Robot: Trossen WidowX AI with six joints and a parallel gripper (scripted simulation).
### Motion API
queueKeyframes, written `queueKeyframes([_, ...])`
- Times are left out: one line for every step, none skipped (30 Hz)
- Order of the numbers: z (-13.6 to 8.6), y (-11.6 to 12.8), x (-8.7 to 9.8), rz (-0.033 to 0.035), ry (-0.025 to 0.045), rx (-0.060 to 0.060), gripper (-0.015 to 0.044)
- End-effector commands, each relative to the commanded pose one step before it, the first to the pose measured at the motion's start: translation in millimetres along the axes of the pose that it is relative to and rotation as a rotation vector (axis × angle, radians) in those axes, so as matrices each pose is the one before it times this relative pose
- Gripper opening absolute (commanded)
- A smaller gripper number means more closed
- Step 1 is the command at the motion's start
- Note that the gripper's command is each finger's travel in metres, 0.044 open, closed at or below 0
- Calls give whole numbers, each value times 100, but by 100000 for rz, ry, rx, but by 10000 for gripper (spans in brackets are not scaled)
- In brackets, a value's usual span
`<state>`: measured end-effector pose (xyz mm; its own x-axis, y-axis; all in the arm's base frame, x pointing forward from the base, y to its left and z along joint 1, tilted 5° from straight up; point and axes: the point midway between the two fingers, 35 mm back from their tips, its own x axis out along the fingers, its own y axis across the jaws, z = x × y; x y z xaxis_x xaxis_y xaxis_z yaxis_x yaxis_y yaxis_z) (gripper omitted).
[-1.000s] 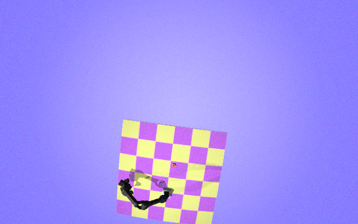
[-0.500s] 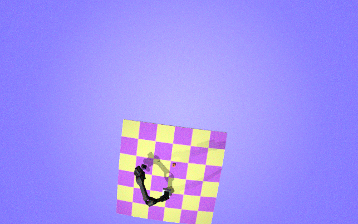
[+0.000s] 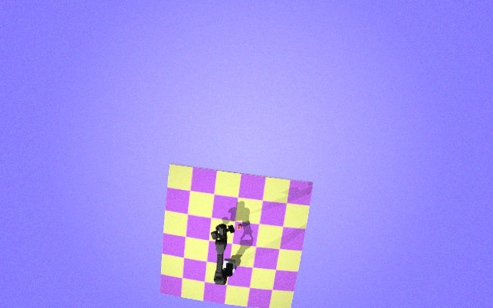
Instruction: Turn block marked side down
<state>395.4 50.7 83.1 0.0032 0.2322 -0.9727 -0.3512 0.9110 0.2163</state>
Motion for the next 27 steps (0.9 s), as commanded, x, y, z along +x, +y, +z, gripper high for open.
queueKeyframes([-2922, -5775, -1948, -8902, 605, 22430, 440])
queueKeyframes([-583, -1762, -256, -2305, 472, 6295, 440])
queueKeyframes([-340, -1537, -179, -1815, 377, 4959, 440])
queueKeyframes([-304, -1448, -145, -1687, 383, 4657, 440])
queueKeyframes([-206, -1054, -90, -1214, 296, 3378, 440])
queueKeyframes([-116, -634, -47, -724, 185, 2026, 440])
queueKeyframes([-37, -212, -14, -241, 63, 675, 440])
queueKeyframes([0, 0, 0, 0, 0, 0, 440])
queueKeyframes([0, 0, 0, 0, 0, 0, 440])
queueKeyframes([17, 2, 282, 2, -2, 0, 440])
queueKeyframes([35, 7, 844, 6, -3, 0, 440])
queueKeyframes([7, 18, 1261, 9, 0, 0, 440])
queueKeyframes([-25, 17, 837, 7, 3, 0, 440])
queueKeyframes([-14, 7, 278, 2, 1, 0, 440])
queueKeyframes([0, 0, 0, 0, 0, 0, 440])
queueKeyframes([0, 0, 0, 0, 0, 0, 440])
queueKeyframes([0, 0, 0, 0, 0, 0, 440])
queueKeyframes([5, 6, 121, 1, 0, 0, 440])
queueKeyframes([13, 17, 361, 4, -1, 0, 440])
queueKeyframes([12, 27, 541, 6, 0, 0, 440])
queueKeyframes([3, 19, 360, 4, 0, 0, 440])
queueKeyframes([0, 6, 120, 1, 0, 0, 440])
queueKeyframes([0, 0, 0, 0, 0, 0, 440])
queueKeyframes([0, 0, 0, 0, 0, 0, 440])
queueKeyframes([1, 0, 27, 0, 0, 0, 440])
queueKeyframes([4, -1, 82, 0, 0, 0, 440])
queueKeyframes([6, -1, 136, 1, 0, 0, 440])
